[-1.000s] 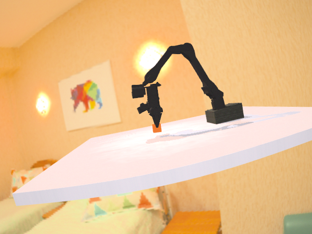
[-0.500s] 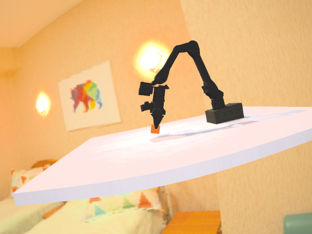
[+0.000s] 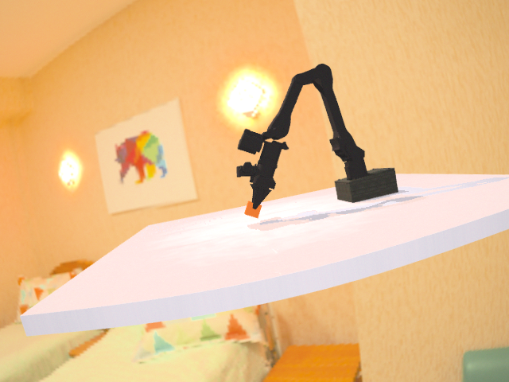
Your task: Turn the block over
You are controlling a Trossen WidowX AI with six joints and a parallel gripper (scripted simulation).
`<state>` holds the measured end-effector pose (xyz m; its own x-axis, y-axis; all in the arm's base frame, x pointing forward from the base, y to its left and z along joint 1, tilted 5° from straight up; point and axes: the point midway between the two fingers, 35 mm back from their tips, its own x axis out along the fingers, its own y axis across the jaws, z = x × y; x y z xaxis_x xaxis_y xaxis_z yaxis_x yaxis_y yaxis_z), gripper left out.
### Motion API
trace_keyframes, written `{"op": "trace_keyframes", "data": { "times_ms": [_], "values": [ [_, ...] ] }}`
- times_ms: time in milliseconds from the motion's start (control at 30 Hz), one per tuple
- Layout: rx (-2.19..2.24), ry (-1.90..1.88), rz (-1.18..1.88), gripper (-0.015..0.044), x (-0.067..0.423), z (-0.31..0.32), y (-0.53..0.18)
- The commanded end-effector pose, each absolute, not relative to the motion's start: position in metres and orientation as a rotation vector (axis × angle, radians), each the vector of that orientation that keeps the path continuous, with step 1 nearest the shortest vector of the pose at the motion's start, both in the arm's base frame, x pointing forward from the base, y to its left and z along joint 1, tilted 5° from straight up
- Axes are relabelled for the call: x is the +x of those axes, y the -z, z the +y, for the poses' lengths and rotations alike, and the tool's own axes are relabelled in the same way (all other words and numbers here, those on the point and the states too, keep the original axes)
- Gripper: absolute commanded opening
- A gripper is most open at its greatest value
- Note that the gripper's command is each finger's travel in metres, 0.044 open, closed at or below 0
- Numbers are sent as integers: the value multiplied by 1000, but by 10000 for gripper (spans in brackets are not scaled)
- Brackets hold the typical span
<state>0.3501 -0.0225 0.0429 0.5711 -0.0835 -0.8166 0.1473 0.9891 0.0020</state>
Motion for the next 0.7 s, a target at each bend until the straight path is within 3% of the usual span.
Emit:
{"op": "trace_keyframes", "data": {
  "times_ms": [0,667],
  "values": [
    [72,140,927,0,351,-23,-43],
    [47,143,656,0,367,-23,-11]
  ]
}}
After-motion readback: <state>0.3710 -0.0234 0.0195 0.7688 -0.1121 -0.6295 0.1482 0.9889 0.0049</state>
